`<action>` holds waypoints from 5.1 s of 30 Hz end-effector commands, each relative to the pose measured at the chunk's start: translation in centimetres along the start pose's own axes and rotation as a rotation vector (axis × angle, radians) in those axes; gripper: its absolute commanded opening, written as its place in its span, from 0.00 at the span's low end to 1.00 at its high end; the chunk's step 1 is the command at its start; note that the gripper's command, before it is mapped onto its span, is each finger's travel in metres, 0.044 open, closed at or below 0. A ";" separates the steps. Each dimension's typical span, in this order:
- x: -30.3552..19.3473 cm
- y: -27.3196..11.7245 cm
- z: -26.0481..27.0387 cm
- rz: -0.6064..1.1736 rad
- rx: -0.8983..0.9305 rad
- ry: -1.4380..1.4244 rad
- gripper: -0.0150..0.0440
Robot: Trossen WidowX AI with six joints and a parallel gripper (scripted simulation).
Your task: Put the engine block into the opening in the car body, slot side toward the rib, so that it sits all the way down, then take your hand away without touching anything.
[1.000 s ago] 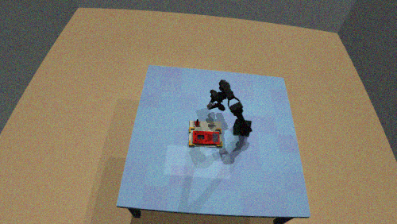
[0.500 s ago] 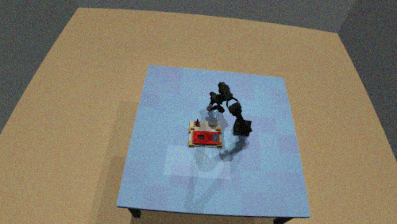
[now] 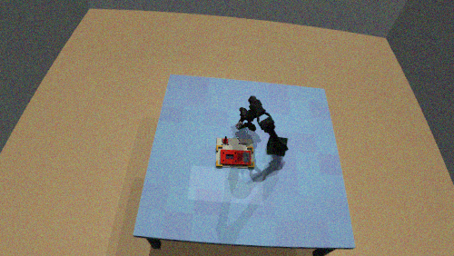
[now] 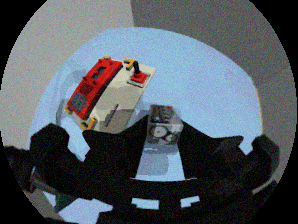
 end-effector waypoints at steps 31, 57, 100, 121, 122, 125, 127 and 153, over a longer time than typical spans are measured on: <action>-2.8 3.2 -0.4 -0.014 0.002 0.003 0.39; -2.8 1.2 -0.5 -0.001 0.002 0.007 1.00; 4.4 0.9 0.0 0.538 -0.044 0.021 1.00; 6.1 2.8 0.7 0.722 -0.091 0.005 1.00; 6.1 2.8 0.7 0.722 -0.091 0.005 1.00; 5.9 2.9 0.7 0.722 -0.091 0.005 1.00; 5.7 3.2 0.7 0.722 -0.091 0.005 1.00; 4.3 4.8 0.5 0.721 -0.090 0.005 0.51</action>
Point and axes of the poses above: the point midway between the two fingers, 35 mm back from their tips, its own y axis out along the fingers, its own z axis across the jaws, x = y × z, the point moved 10 cm from there along -y, back along the fingers, and after that the axes turned 8 degrees about y, right-handed, at the moved point
